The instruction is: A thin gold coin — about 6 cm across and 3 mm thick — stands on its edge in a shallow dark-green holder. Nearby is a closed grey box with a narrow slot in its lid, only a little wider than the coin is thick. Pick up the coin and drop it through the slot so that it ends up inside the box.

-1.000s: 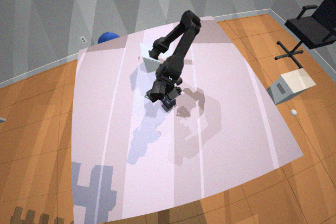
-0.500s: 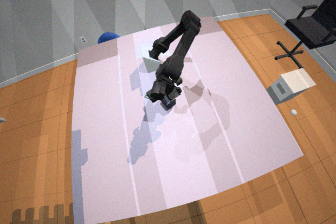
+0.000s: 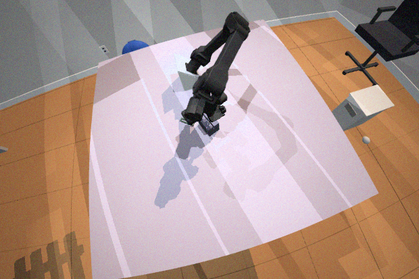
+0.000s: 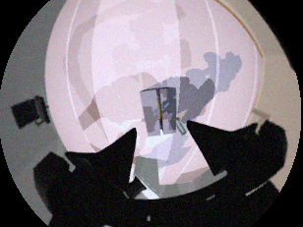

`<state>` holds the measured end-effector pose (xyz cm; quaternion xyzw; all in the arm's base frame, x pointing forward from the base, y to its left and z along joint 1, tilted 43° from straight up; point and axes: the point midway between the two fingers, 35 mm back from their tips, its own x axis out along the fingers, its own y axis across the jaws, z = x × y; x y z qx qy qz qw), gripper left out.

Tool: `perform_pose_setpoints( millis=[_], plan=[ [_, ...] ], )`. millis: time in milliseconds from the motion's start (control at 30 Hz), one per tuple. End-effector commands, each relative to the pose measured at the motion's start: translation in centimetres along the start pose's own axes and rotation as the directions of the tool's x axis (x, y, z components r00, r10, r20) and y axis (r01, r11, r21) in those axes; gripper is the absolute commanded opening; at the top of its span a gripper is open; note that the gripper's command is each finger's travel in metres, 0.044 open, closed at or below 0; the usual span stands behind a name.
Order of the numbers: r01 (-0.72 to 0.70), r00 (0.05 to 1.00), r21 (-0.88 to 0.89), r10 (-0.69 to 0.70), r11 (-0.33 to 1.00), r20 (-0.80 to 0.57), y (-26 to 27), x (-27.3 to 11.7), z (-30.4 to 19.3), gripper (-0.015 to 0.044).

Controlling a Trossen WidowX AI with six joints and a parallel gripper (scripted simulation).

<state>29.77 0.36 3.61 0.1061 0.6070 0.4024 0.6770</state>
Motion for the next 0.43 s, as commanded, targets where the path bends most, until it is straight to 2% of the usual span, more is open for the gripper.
perform_pose_setpoints(
  millis=[0, 400],
  plan=[
    [0.005, 1.000, -0.003, -0.005, 1.000, 0.005, 0.02, -3.19, -0.03, 0.0440],
    [0.002, 1.000, -0.001, -0.002, 1.000, 0.005, 0.14, -4.12, -0.17, 0.0440]
  ],
)
